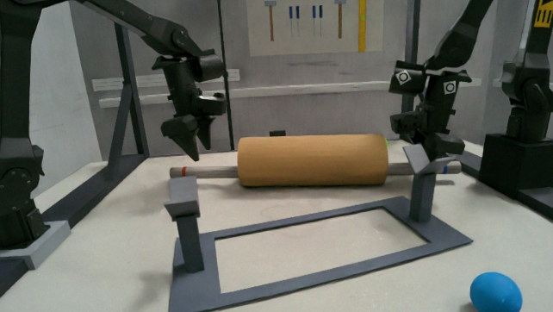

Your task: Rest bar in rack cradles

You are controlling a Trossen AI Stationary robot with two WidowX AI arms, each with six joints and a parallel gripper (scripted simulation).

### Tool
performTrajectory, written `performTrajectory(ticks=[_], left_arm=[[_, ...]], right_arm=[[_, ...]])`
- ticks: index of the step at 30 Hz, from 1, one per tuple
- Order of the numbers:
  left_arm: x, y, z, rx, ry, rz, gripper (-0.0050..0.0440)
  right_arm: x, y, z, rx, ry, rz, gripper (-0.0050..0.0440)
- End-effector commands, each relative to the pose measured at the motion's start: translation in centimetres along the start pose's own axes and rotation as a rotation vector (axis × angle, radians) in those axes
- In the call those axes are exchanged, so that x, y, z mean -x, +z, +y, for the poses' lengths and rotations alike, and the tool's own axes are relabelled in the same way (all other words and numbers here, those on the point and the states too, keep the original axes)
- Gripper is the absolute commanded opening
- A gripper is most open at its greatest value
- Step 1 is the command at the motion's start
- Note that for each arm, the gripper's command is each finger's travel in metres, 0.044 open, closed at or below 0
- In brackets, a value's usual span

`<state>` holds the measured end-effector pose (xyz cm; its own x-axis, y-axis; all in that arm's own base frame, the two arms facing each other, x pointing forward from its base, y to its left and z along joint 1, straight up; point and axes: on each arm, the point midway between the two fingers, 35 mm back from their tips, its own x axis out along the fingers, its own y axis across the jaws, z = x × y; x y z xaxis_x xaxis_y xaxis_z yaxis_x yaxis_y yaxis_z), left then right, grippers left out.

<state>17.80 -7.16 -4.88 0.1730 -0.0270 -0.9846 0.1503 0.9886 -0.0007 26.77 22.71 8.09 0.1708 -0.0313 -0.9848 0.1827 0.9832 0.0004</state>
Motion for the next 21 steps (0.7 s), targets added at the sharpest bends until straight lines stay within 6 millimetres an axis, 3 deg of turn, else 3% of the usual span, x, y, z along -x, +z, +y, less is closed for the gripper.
performTrajectory(ticks=[1,8,9,21], left_arm=[[0.2,0.0,0.0,-0.003,-0.001,-0.009,0.005],[0.2,0.0,0.1,-0.003,0.0,-0.008,0.005],[0.2,0.0,0.1,-0.003,0.0,-0.008,0.005],[0.2,0.0,0.1,-0.003,0.0,-0.005,0.005]], right_arm=[[0.9,0.6,0.4,-0.009,0.023,-0.02,0.04],[0.7,0.5,0.4,-0.009,0.02,-0.018,0.04],[-0.2,0.2,-0.1,-0.004,0.003,-0.005,0.04],[-2.8,0.1,-0.1,-0.002,0.003,-0.001,0.04]])
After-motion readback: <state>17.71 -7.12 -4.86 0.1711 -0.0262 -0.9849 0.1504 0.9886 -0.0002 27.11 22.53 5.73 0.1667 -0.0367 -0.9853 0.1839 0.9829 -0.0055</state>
